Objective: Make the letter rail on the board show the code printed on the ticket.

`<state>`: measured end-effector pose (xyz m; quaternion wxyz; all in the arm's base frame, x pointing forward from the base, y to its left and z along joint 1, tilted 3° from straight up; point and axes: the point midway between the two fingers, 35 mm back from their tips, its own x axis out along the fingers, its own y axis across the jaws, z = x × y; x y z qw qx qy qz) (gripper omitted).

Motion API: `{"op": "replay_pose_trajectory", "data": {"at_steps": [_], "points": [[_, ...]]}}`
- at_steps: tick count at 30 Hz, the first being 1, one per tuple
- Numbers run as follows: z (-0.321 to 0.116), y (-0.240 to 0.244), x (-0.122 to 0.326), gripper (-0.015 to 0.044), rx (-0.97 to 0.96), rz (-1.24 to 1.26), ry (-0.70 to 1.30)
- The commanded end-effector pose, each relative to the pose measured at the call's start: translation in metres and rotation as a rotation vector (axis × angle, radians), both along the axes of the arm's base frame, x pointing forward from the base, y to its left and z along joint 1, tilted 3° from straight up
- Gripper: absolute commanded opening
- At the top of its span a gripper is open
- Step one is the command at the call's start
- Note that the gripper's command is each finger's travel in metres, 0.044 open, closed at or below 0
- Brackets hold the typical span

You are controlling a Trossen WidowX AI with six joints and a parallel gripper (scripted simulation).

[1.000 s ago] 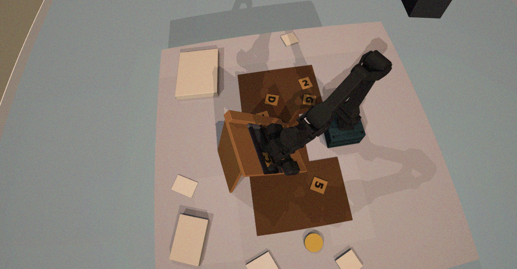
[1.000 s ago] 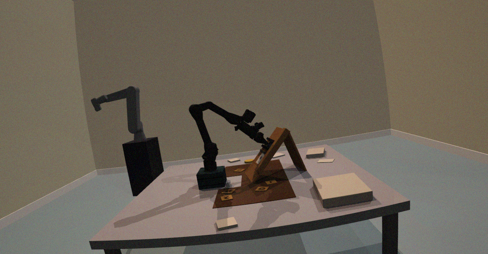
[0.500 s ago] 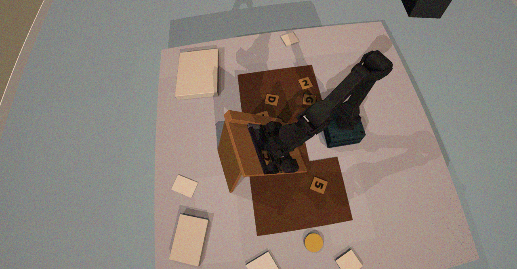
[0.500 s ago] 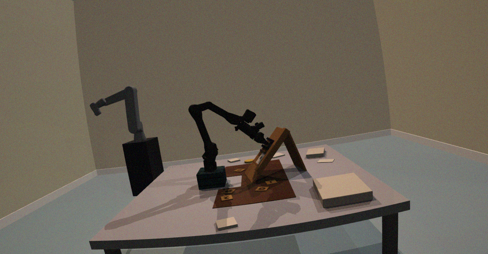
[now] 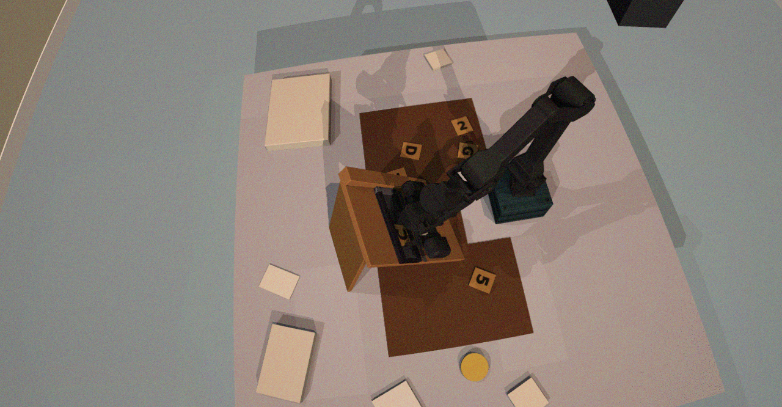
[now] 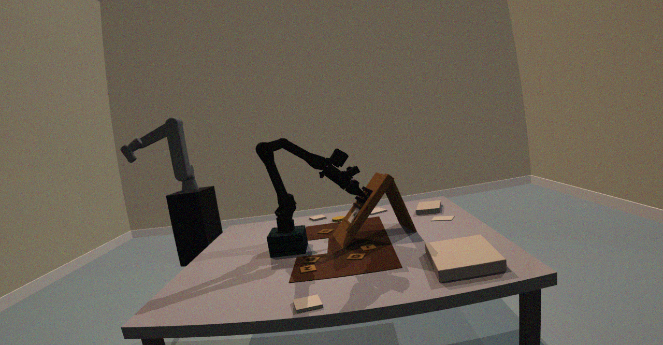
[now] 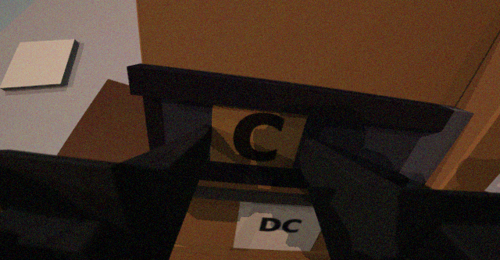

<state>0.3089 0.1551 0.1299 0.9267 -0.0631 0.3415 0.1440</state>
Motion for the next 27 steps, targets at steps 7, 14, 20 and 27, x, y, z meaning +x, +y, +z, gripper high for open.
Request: {"op": "replay_pose_trajectory", "data": {"at_steps": [7,14,20,27], "points": [[0.001,-0.006,0.002,0.0000,0.001,0.001,-0.003],[0.001,-0.009,0.003,0.0000,0.001,0.001,-0.003],[0.001,-0.013,0.004,0.0000,0.000,0.001,-0.003],[0.001,-0.016,0.006,0.0000,0.000,0.001,-0.003]]}}
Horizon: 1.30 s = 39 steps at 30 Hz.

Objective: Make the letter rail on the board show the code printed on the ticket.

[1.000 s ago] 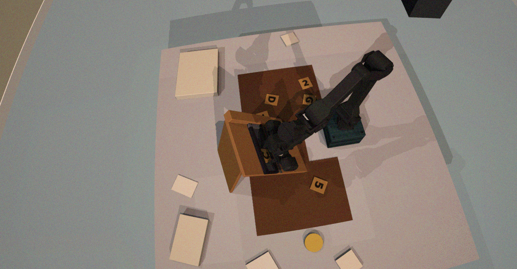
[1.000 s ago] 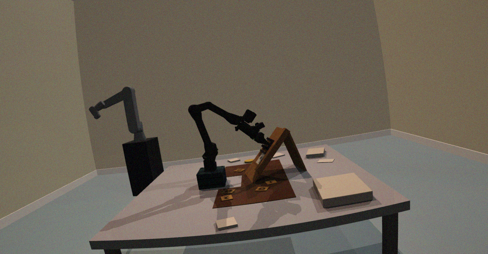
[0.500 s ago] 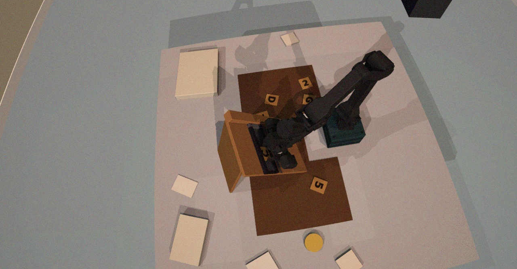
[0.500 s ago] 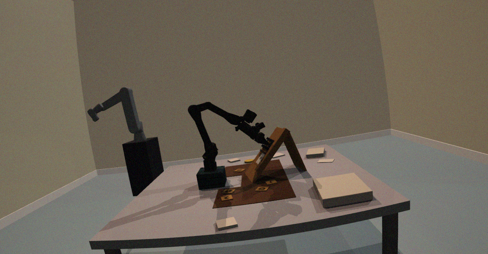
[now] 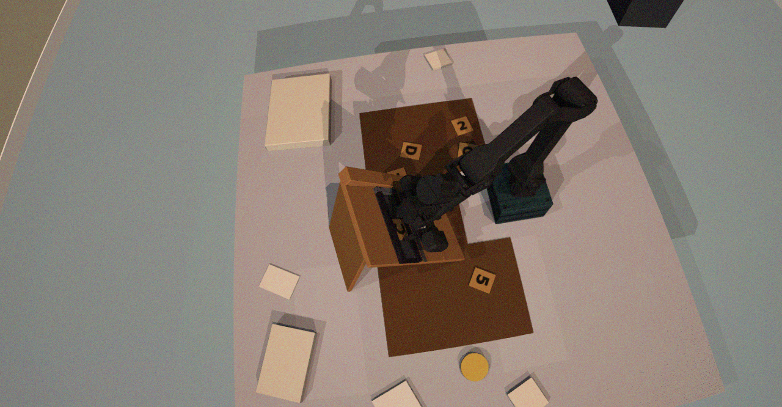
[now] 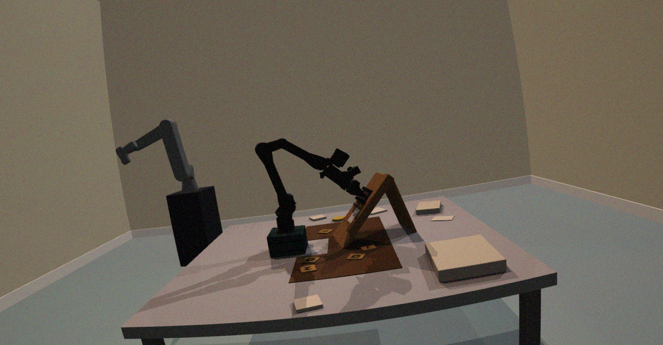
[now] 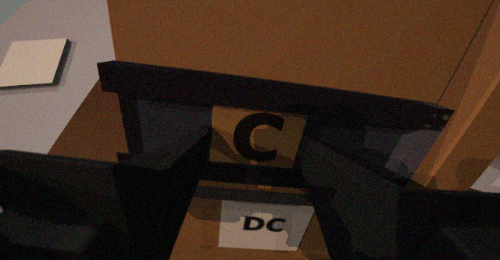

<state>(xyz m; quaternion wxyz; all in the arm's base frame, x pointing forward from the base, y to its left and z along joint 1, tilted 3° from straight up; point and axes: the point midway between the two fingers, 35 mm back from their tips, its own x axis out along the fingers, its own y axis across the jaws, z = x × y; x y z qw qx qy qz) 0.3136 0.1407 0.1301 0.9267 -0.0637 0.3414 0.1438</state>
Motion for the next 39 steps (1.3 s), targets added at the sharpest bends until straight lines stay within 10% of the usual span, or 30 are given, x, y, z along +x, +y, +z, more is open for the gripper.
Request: {"op": "replay_pose_trajectory", "data": {"at_steps": [1,39], "points": [[0.000,-0.002,0.001,0.0000,0.001,0.001,-0.003],[0.001,-0.022,0.008,0.0000,-0.001,0.001,-0.004]]}}
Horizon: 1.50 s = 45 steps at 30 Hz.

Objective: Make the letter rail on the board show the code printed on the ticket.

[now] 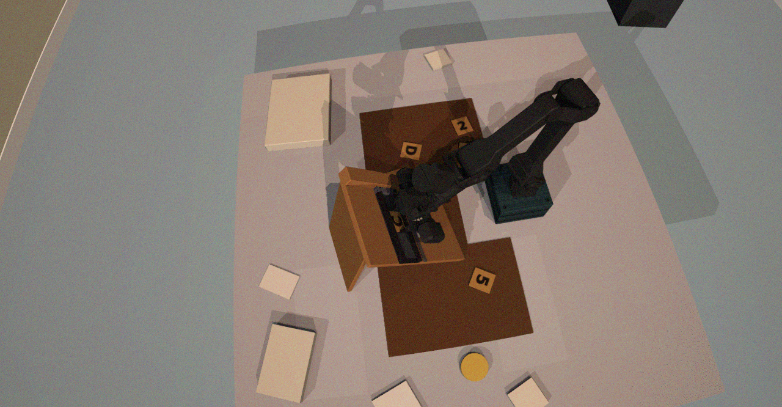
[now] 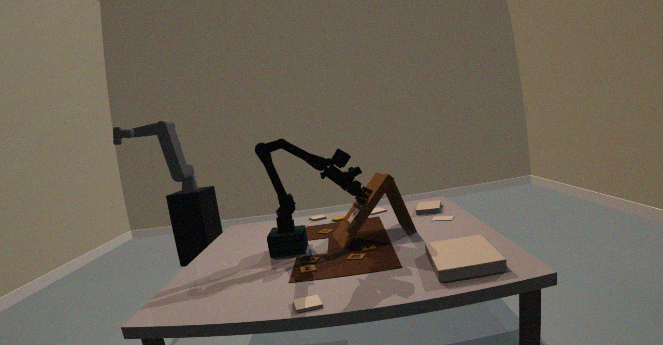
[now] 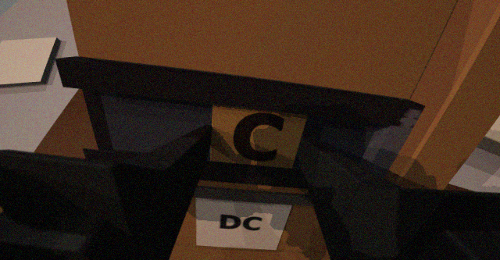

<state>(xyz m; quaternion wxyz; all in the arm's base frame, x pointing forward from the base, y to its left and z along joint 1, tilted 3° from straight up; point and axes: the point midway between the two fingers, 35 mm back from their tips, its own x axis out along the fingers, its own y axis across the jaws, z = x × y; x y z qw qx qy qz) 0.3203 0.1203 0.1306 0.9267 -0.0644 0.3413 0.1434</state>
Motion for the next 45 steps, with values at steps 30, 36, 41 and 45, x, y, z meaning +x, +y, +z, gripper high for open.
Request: {"op": "replay_pose_trajectory", "data": {"at_steps": [30,36,41,45], "points": [[0.001,-0.017,0.006,0.0000,-0.001,0.001,-0.004],[0.001,-0.021,0.007,0.0000,-0.001,0.001,-0.004],[0.001,-0.023,0.008,0.0000,-0.001,0.001,-0.004],[0.001,-0.025,0.008,0.0000,-0.001,0.001,-0.004]]}}
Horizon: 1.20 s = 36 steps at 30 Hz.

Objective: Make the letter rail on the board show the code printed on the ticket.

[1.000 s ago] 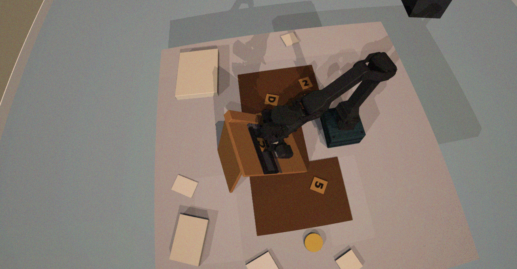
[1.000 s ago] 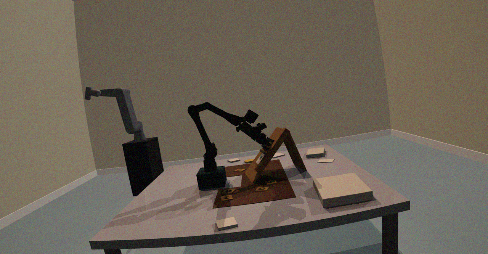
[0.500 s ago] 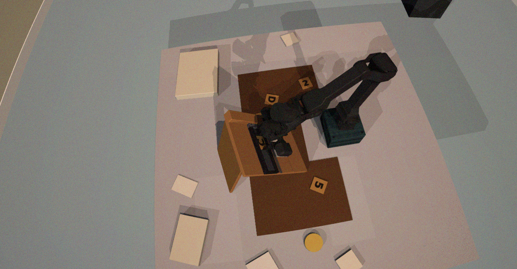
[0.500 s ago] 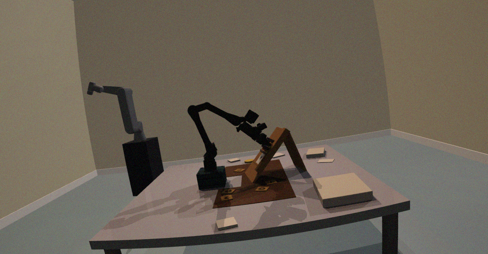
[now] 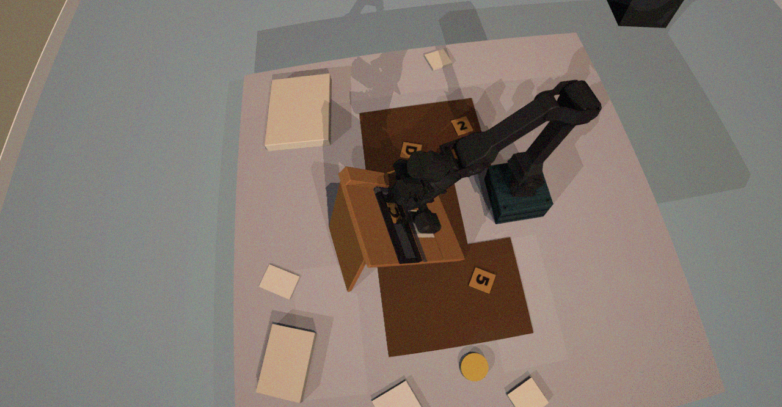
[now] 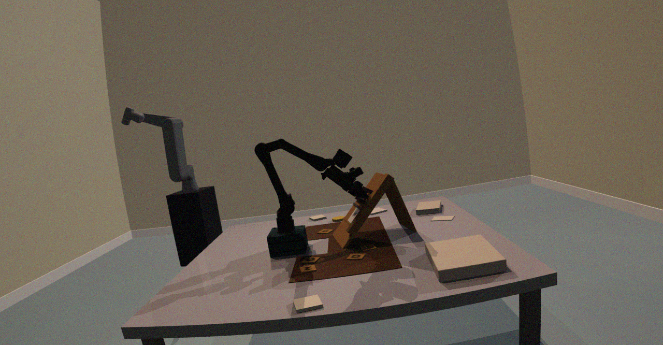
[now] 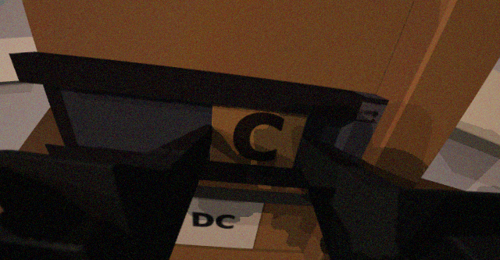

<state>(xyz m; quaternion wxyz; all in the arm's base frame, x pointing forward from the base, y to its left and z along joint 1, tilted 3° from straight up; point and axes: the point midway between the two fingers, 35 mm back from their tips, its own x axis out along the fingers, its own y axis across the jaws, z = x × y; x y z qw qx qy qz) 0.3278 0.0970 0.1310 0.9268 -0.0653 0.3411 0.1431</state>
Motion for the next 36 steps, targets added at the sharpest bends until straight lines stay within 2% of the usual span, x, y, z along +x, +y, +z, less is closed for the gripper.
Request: {"op": "replay_pose_trajectory", "data": {"at_steps": [1,30,36], "points": [[0.001,-0.002,0.001,0.0000,0.000,0.001,-0.003],[0.002,-0.017,0.006,0.0000,-0.001,0.001,-0.004],[0.000,-0.015,0.005,0.0157,-0.001,-0.001,0.000]]}}
